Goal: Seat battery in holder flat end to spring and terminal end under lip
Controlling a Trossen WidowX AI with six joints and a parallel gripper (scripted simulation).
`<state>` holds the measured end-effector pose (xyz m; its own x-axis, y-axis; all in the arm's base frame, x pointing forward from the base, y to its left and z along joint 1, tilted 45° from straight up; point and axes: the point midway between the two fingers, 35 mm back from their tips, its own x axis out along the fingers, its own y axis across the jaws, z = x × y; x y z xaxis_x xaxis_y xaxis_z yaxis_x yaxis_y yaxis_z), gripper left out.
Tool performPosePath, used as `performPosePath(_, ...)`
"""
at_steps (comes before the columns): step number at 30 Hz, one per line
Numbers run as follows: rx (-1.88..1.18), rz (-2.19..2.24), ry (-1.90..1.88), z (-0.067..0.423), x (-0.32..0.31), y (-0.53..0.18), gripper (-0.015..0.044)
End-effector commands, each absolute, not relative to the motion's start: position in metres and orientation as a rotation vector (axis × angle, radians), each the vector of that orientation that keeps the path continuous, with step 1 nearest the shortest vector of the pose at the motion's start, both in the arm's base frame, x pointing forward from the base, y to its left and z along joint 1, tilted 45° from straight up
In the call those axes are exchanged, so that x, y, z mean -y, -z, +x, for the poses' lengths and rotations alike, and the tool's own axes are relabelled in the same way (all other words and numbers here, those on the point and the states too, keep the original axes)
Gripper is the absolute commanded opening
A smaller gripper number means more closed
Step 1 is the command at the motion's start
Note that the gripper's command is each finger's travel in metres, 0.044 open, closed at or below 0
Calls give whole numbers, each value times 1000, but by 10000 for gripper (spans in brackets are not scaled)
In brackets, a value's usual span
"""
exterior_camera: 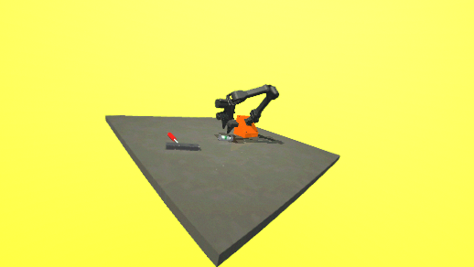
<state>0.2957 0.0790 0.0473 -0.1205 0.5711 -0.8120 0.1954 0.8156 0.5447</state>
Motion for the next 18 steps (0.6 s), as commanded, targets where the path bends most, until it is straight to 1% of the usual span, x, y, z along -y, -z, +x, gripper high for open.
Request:
performPosePath(1,-1661,594,-360,299,-57,-74,420)
performPosePath(2,-1661,594,-360,299,-55,-75,440)
performPosePath(18,-1661,594,-360,299,-53,-73,440)
